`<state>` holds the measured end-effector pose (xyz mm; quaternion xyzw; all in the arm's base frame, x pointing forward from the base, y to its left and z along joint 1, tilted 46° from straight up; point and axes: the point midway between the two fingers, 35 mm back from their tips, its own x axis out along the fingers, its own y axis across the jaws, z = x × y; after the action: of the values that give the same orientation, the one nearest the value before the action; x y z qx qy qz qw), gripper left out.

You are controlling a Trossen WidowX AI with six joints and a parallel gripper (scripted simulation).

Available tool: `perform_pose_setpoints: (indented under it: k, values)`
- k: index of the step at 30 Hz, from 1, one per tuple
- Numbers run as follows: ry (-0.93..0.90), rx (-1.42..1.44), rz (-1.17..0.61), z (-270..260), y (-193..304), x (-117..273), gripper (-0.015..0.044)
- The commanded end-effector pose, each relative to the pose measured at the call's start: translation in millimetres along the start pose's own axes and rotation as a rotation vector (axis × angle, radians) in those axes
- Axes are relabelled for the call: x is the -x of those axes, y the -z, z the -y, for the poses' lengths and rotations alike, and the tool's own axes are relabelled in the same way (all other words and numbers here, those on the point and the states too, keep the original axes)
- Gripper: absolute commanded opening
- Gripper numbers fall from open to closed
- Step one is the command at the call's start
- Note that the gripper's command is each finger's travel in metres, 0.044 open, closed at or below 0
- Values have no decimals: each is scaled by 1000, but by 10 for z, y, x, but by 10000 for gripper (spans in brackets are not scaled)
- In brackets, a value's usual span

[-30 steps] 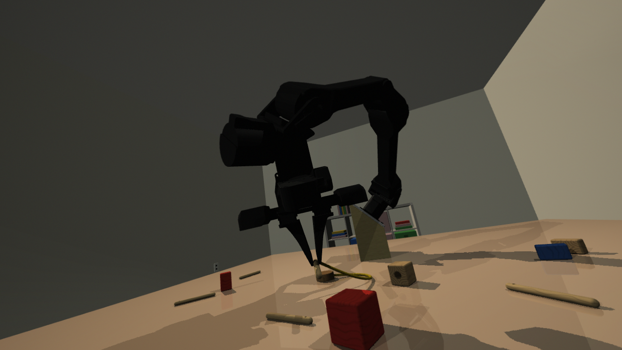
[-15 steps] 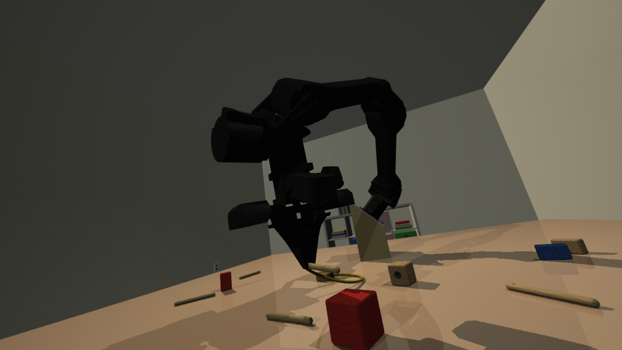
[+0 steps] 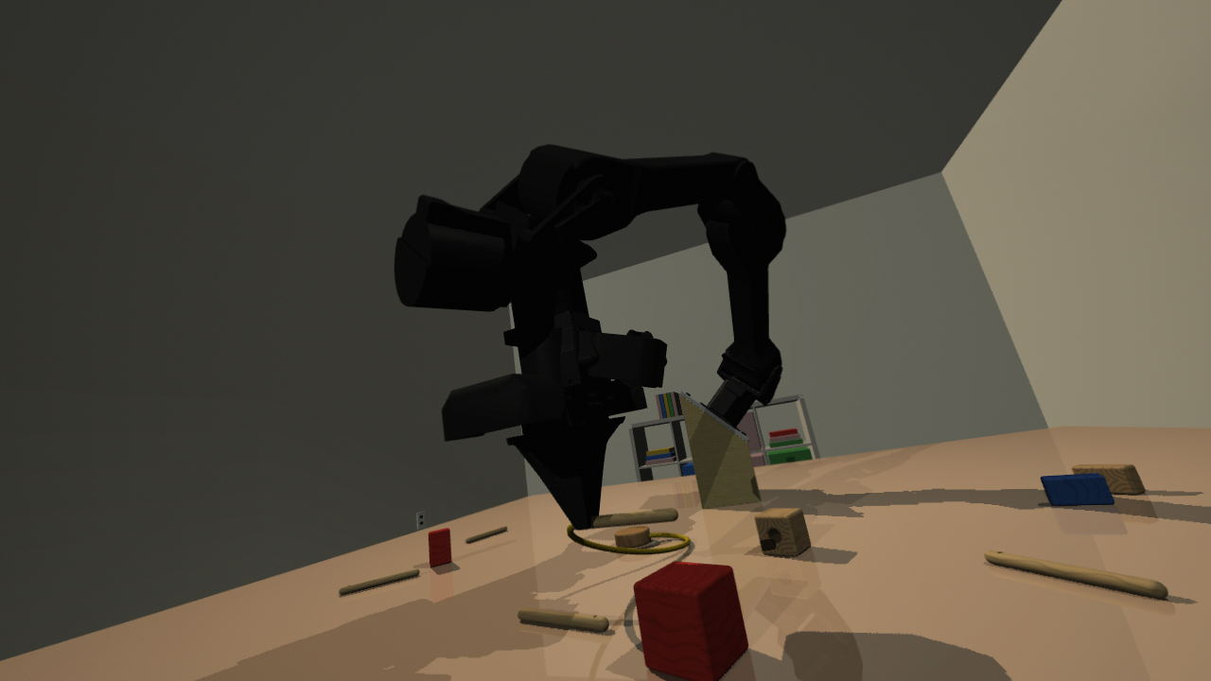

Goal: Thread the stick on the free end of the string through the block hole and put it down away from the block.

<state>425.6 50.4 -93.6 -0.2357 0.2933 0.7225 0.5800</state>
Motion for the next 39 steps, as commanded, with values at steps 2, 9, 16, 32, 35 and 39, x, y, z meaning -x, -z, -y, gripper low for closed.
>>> perform_pose_setpoints:
  k: [2,9,16,32,35,39]
  values:
    - [10,174,-1,56,5,2,0]
    - [21,433,-8,124,17,7,0]
    - [32,691,-19,191,28,11,0]
    - [48,1189,-51,318,46,21,0]
    - [48,1187,-50,318,45,22,0]
    - [48,1186,-50,319,38,17,0]
